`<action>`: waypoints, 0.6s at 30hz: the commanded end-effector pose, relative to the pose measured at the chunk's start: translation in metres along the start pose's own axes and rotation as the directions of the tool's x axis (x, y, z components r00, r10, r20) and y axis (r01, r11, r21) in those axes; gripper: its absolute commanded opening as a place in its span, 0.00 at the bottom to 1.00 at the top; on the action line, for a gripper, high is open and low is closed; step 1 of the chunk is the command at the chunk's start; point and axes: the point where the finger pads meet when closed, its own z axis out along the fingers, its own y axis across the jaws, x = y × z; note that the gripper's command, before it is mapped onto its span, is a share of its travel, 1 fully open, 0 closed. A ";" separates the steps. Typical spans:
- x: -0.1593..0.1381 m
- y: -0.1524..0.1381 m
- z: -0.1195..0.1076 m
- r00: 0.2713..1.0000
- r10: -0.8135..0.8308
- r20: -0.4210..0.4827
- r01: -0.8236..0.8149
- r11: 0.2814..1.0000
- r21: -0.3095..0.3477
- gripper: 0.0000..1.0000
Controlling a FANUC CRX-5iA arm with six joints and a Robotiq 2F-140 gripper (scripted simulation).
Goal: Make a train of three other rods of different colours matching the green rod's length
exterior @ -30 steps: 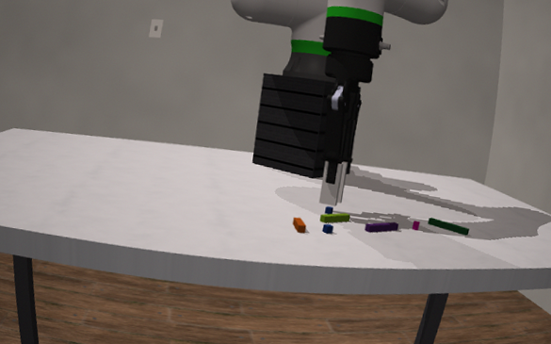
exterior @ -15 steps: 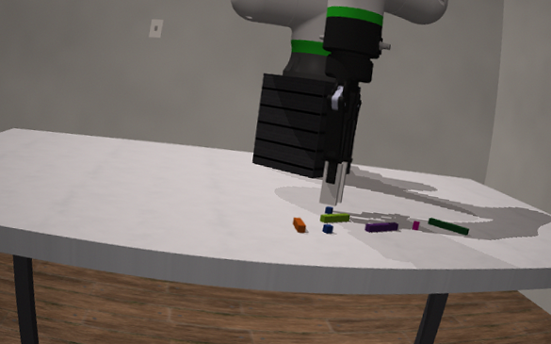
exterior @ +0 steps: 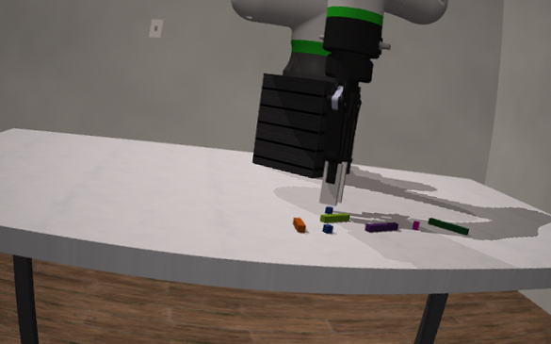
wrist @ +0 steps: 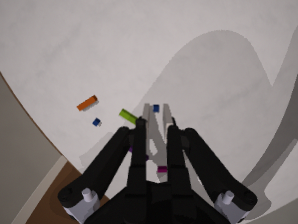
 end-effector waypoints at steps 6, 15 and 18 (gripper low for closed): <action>0.000 0.000 0.000 1.000 0.000 0.000 0.000 1.000 0.000 0.15; 0.000 0.000 0.005 1.000 0.000 0.000 0.000 1.000 0.000 0.15; 0.000 0.000 0.008 1.000 0.000 0.000 0.000 1.000 0.000 0.15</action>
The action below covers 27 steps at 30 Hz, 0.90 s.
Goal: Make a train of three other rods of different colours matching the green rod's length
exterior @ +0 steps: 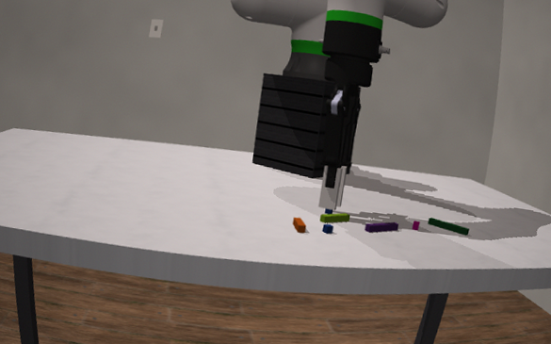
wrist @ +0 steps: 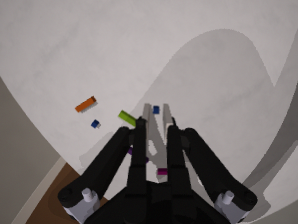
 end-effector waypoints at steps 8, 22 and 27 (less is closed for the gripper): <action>0.000 0.000 0.008 1.000 0.000 0.000 0.000 1.000 0.000 0.15; 0.000 0.000 0.010 1.000 0.000 0.000 0.000 1.000 0.000 0.15; 0.000 0.000 0.010 1.000 0.000 0.000 0.000 1.000 0.000 0.15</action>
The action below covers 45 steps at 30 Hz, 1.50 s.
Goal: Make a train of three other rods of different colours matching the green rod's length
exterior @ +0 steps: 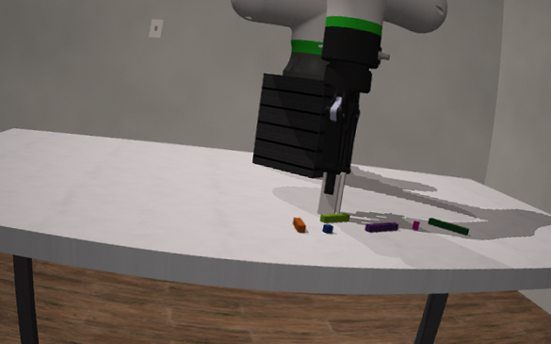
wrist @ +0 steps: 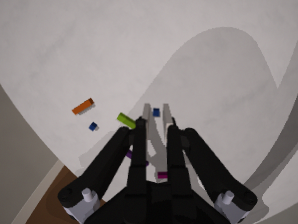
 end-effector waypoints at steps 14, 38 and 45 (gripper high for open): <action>0.000 0.000 0.000 1.000 0.000 0.000 0.000 1.000 0.000 0.15; 0.000 0.000 0.000 1.000 0.000 0.000 0.000 1.000 0.000 0.03; 0.000 0.000 0.000 1.000 0.000 0.000 0.000 1.000 0.000 0.03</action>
